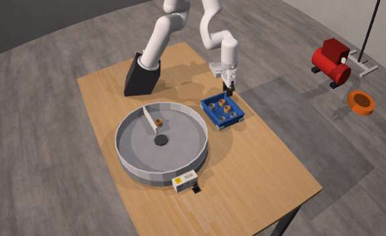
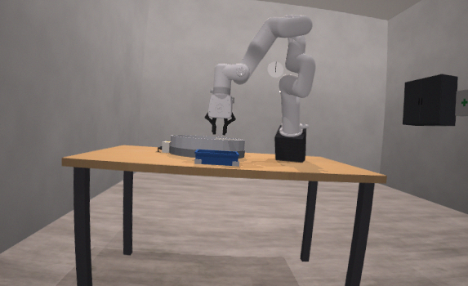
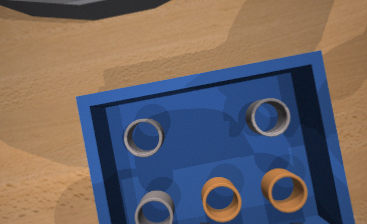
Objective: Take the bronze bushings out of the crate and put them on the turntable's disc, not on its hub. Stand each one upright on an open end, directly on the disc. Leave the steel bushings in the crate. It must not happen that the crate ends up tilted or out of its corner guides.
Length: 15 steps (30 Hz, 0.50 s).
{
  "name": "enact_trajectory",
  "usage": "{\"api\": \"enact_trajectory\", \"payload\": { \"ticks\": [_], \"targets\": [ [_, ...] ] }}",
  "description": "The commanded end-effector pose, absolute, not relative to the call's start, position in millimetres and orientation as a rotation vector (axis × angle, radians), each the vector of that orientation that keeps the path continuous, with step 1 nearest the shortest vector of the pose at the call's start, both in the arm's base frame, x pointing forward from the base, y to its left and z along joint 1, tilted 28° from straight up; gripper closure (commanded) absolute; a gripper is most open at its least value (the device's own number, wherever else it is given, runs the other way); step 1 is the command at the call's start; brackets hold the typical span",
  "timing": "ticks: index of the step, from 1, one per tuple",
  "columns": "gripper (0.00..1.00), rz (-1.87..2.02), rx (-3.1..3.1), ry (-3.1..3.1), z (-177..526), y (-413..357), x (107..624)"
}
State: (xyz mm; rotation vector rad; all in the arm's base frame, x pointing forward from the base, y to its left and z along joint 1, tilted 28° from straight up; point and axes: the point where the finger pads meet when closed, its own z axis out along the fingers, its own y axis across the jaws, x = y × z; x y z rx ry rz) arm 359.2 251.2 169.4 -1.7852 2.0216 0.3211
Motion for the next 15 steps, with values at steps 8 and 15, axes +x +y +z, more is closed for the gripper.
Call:
{"api": "enact_trajectory", "payload": {
  "ticks": [8,15],
  "targets": [
    [0.59,0.316,-1.789,2.026,173.5,256.2,363.2],
    [0.59,0.316,-1.789,2.026,173.5,256.2,363.2]
  ]
}}
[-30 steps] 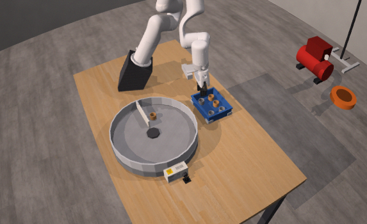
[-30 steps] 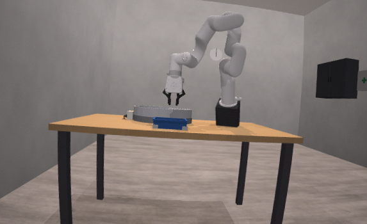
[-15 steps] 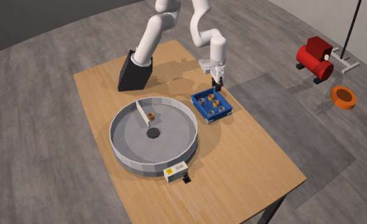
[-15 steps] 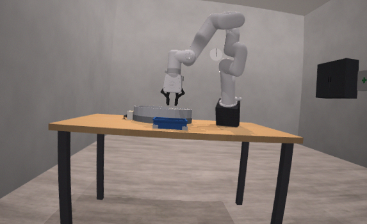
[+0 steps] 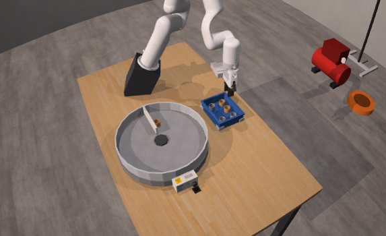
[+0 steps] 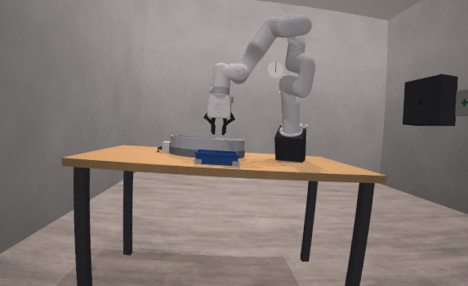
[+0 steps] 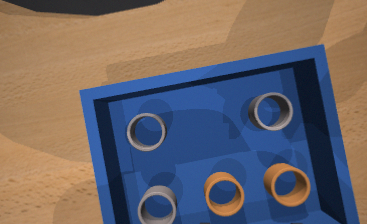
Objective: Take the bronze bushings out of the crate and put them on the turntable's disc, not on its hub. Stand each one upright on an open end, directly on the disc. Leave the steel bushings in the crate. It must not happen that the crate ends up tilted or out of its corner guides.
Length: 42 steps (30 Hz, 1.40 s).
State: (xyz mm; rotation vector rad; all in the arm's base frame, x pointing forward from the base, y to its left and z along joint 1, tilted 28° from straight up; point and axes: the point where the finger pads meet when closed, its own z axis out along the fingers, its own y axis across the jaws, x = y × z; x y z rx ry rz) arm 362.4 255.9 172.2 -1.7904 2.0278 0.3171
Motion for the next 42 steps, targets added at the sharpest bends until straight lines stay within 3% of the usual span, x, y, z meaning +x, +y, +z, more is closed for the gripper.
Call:
{"api": "enact_trajectory", "payload": {
  "ticks": [1,27,42],
  "targets": [
    [0.59,0.316,-1.789,2.026,173.5,256.2,363.2],
    [0.59,0.316,-1.789,2.026,170.9,255.4,362.4],
    [0.59,0.316,-1.789,2.026,125.6,277.5,370.5]
  ]
}}
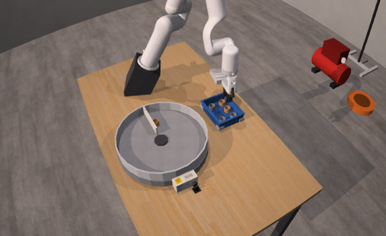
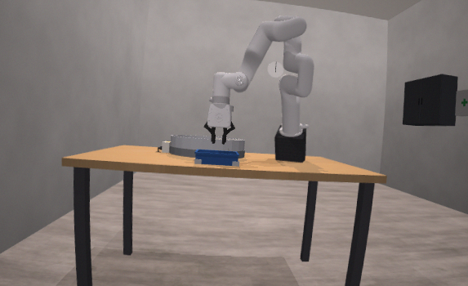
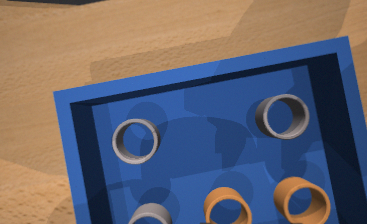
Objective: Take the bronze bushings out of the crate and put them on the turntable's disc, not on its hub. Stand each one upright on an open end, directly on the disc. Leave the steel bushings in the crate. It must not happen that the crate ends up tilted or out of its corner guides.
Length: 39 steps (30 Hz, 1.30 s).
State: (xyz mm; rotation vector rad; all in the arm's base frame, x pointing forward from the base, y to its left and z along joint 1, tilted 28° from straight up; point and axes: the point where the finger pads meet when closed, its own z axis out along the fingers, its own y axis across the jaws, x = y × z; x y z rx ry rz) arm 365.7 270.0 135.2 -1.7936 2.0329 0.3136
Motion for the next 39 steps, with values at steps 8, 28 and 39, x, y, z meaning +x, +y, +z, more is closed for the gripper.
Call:
{"api": "enact_trajectory", "payload": {
  "ticks": [8,28,39],
  "targets": [
    [0.59,0.316,-1.789,2.026,108.4,285.9,373.5],
    [0.59,0.316,-1.789,2.026,104.8,287.6,374.1],
    [0.59,0.316,-1.789,2.026,91.9,293.8,376.4]
  ]
}}
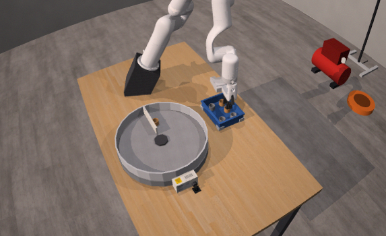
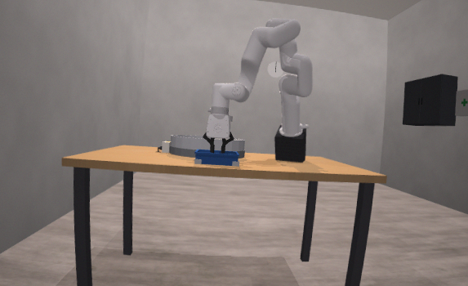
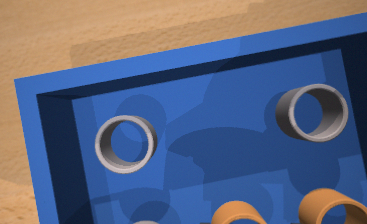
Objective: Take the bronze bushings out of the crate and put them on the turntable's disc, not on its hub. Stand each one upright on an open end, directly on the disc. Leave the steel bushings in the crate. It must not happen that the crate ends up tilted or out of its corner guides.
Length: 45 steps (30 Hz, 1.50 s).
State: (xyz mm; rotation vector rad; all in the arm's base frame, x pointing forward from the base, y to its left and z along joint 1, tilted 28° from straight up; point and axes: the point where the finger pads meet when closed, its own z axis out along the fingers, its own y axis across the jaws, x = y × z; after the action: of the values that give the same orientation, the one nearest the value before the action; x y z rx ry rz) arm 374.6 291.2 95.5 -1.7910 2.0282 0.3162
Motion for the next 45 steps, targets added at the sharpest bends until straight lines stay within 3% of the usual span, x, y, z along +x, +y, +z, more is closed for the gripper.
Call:
{"api": "enact_trajectory", "payload": {
  "ticks": [1,45],
  "targets": [
    [0.59,0.316,-1.789,2.026,91.2,294.2,376.5],
    [0.59,0.316,-1.789,2.026,68.9,305.1,380.5]
  ]
}}
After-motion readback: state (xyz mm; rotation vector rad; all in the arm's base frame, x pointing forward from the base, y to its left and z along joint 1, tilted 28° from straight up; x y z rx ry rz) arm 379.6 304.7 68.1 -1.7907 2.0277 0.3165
